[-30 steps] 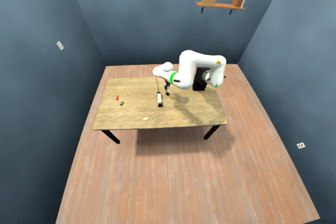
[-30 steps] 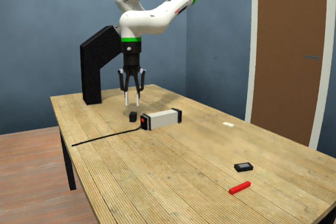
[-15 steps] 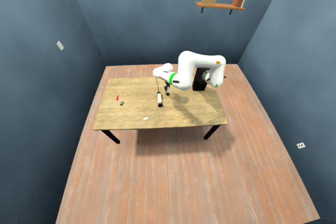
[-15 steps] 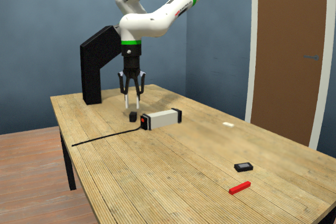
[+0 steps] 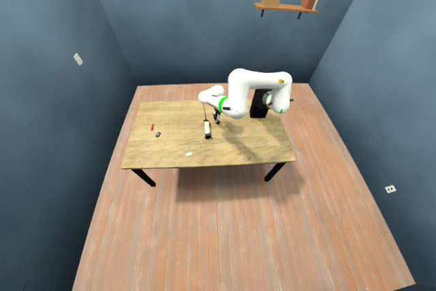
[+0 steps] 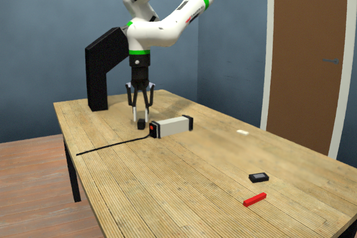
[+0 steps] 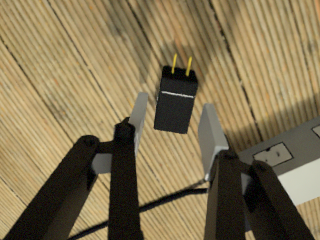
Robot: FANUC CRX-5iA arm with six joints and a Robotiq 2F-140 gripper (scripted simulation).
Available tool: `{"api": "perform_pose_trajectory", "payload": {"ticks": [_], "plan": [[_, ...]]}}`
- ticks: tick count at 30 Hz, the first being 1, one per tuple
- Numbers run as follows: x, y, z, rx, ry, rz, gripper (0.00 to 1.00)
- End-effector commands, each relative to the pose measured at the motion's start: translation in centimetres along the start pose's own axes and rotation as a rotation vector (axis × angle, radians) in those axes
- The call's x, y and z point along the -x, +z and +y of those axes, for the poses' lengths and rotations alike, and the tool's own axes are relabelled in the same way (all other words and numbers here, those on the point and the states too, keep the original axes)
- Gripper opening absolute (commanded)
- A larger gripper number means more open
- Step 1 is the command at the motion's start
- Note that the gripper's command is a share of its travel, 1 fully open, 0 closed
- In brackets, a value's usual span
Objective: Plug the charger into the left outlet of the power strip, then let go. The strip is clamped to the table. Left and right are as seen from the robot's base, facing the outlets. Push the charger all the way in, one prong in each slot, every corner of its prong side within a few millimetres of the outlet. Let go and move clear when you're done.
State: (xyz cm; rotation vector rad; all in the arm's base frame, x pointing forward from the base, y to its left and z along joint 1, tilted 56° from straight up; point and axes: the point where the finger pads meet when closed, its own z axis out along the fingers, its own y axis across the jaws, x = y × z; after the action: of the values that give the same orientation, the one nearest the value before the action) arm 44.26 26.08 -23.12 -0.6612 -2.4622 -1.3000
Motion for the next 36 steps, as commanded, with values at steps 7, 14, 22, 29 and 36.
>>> {"api": "perform_pose_trajectory", "payload": {"ticks": [7,14,22,29,36], "plan": [[0.1,1.7,0.0,0.0,0.0,-0.001,0.38],[0.1,2.9,0.0,0.0,0.0,-0.001,0.38],[0.1,3.4,0.0,0.0,0.0,-0.001,0.38],[0.1,3.6,0.0,0.0,0.0,-0.001,0.38],[0.1,3.6,0.0,0.0,0.0,-0.001,0.38]]}}
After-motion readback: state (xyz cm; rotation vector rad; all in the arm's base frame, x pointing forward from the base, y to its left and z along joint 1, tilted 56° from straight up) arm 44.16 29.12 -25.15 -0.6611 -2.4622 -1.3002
